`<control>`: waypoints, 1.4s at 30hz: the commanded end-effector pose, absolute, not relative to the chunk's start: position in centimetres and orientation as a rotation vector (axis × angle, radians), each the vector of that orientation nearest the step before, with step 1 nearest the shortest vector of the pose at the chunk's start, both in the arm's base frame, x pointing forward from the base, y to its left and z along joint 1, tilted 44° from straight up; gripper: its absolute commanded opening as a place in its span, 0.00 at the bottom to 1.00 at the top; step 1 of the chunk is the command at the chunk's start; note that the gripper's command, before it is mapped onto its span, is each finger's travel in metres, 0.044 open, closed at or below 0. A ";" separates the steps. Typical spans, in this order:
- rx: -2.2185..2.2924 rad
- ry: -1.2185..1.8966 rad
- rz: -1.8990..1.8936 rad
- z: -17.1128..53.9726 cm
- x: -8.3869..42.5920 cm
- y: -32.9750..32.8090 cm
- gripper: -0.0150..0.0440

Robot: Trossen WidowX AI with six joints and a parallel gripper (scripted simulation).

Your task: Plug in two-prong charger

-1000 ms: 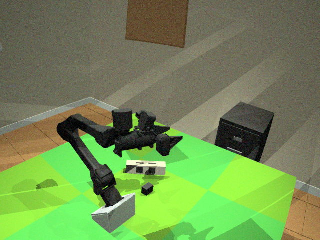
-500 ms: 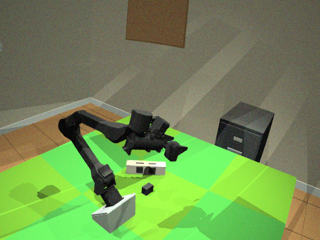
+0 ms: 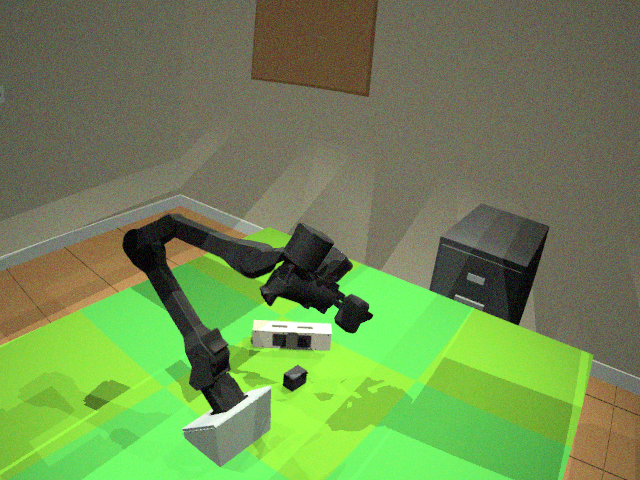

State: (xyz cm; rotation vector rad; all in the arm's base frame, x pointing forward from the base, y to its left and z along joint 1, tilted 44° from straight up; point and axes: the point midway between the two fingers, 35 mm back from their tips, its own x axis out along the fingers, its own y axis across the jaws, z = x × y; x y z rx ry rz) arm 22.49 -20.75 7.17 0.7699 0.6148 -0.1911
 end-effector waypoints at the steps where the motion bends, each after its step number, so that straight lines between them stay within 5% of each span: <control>1: 0.767 0.693 -0.139 6.2 23.2 -19.2 1.00; 42: 0.693 1.454 0.452 1.8 22.4 -3.5 1.00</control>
